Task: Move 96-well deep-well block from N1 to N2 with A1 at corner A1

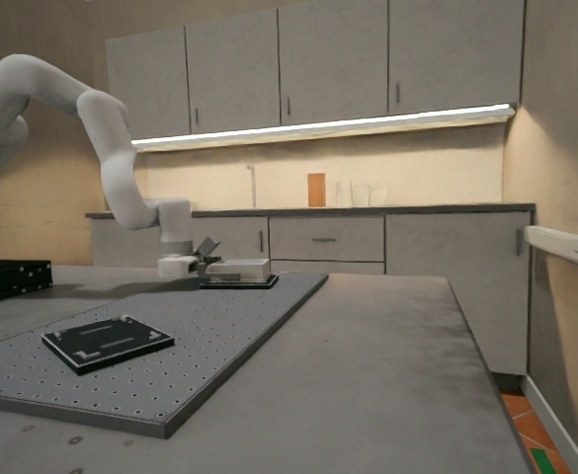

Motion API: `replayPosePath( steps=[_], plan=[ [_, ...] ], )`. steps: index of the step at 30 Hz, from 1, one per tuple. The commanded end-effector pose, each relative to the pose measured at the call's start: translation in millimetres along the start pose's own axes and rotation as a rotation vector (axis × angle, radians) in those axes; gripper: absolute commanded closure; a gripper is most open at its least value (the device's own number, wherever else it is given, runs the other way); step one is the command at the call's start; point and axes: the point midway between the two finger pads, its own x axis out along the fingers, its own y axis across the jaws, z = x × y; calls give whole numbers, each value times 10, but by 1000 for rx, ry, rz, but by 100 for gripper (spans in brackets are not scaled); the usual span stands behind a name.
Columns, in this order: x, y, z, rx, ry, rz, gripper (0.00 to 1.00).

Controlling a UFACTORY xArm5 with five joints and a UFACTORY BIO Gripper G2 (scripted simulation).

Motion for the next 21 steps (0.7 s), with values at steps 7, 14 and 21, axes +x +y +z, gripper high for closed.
replayPosePath(
  steps=[7,14,21],
  plan=[
    [13,2,20,-8,-5,0,100],
    [13,2,20,-8,-5,0,100],
    [13,2,20,-8,-5,0,100]
  ],
)
